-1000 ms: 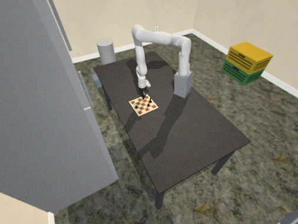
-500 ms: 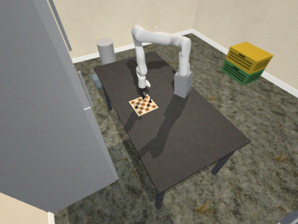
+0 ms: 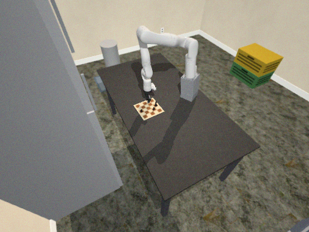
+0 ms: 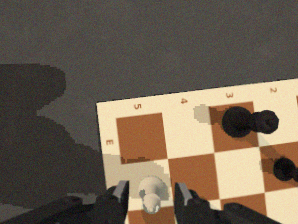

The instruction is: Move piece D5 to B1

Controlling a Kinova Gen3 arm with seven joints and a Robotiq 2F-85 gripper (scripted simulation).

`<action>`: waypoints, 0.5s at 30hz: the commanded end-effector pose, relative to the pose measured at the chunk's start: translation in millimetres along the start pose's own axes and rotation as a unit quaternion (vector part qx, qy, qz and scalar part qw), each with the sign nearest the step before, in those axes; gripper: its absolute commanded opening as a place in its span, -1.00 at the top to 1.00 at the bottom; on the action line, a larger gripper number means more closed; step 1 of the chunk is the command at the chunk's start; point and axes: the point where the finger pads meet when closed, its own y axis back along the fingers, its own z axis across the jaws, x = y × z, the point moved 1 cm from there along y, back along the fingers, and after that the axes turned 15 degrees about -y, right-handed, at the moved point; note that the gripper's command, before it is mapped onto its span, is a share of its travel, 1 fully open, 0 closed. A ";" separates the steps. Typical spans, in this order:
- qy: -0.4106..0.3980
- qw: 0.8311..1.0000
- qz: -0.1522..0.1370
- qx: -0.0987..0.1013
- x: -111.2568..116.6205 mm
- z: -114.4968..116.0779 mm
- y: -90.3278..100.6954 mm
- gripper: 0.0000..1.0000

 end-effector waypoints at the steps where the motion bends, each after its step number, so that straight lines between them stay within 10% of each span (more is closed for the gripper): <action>1: 0.000 1.000 -0.001 0.000 -0.6 0.2 0.6 0.27; 7: 0.000 1.000 -0.001 0.000 -0.6 0.2 0.6 0.27; 8: 0.000 1.000 -0.001 0.000 -0.6 0.2 0.6 1.00; 15: 0.000 1.000 -0.001 0.000 -0.6 0.2 0.6 1.00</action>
